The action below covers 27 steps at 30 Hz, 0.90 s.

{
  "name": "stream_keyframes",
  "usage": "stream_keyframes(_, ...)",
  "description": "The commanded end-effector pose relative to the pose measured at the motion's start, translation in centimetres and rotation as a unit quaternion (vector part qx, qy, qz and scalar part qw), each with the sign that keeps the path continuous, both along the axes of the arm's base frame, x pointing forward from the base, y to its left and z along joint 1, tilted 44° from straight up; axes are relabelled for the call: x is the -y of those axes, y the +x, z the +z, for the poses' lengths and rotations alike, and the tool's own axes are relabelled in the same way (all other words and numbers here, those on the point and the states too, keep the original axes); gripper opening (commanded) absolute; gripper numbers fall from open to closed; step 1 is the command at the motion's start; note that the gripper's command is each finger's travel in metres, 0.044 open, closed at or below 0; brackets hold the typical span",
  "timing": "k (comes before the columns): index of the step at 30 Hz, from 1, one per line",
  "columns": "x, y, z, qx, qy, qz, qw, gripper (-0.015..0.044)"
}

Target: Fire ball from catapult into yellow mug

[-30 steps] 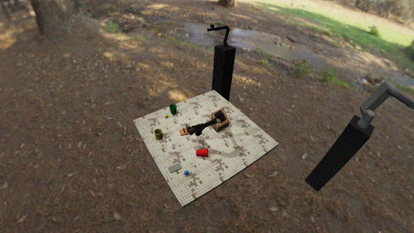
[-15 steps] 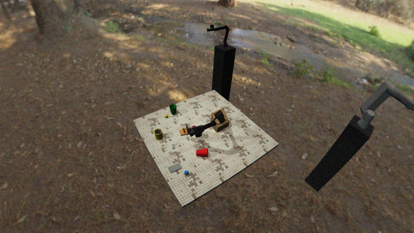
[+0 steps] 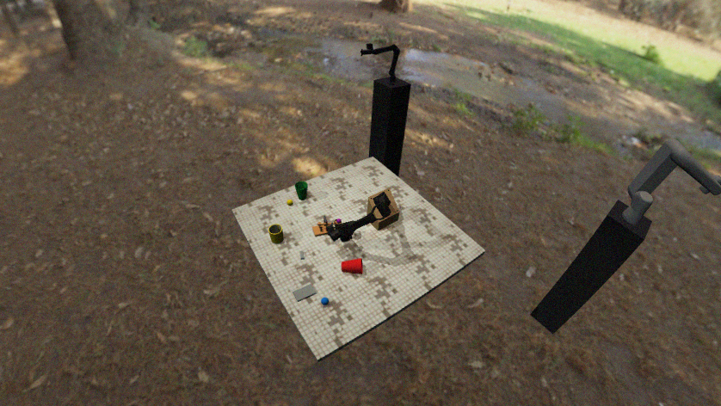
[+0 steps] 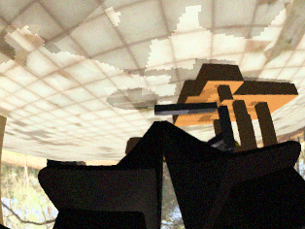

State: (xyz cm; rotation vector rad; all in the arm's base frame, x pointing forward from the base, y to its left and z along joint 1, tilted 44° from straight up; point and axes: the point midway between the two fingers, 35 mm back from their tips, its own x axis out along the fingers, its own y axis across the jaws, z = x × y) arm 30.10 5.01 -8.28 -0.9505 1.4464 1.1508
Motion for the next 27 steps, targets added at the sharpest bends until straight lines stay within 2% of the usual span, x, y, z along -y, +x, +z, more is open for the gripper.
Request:
stream_keyframes(1, -0.4, -0.1, -0.6, -0.002, 0.001, -0.004, 1.0, 0.0)
stream_keyframes(13, -2.2, -0.2, -2.2, -0.003, 0.001, -0.004, 1.0, 0.0)
stream_keyframes(22, 2.1, 1.1, 10.4, 0.001, -0.001, 0.001, 1.0, 0.0)
stream_keyframes(24, 2.2, 1.1, 10.7, 0.001, -0.001, 0.002, 1.0, 0.0)
stream_keyframes(25, 1.7, 1.6, 9.1, 0.007, 0.002, -0.007, 1.0, 0.0026)
stream_keyframes(27, 1.9, 2.3, 9.0, 0.013, 0.006, -0.027, 1.0, 0.0079)
